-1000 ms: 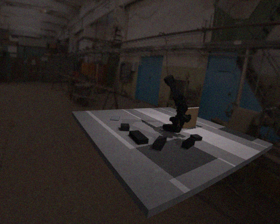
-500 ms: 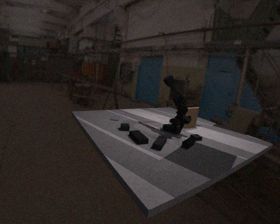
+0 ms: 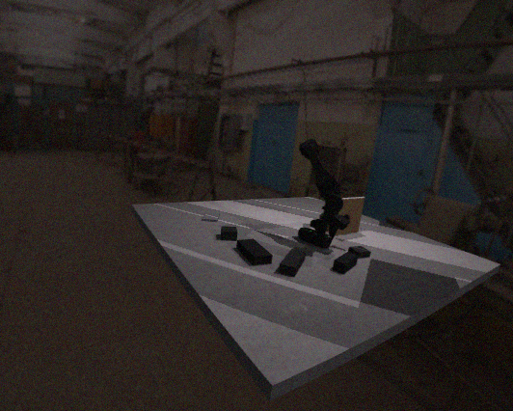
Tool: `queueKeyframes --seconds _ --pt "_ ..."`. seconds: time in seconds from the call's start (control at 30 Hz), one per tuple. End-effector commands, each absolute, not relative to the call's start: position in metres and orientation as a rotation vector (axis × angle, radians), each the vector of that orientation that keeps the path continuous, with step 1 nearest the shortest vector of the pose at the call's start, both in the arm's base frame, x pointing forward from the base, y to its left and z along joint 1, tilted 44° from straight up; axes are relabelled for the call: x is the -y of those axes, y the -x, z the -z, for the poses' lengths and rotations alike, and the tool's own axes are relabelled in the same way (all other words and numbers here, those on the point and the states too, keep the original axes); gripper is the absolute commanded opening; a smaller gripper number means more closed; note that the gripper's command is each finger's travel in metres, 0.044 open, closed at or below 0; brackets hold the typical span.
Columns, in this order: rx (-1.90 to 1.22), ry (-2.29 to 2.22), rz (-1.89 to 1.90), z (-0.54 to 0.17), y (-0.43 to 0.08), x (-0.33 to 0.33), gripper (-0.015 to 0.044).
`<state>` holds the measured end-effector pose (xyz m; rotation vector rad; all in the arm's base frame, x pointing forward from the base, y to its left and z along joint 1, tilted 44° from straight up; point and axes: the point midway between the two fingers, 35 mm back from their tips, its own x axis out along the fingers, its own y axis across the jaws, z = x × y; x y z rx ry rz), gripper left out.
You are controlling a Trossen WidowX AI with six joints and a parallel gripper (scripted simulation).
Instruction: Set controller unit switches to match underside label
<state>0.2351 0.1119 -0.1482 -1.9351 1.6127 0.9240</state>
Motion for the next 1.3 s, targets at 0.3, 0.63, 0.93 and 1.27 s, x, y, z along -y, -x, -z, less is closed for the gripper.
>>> queueKeyframes --seconds 0.3,0.63,0.93,1.27 --pt "-1.613 1.935 -0.924 0.148 -0.235 -0.112 0.044" --pt "-1.615 1.936 -0.924 0.095 -0.243 -0.101 0.044" --pt "-1.616 1.937 -0.923 0.078 -0.244 -0.096 0.044" --pt "-1.616 1.937 -0.923 0.078 -0.244 -0.096 0.044"
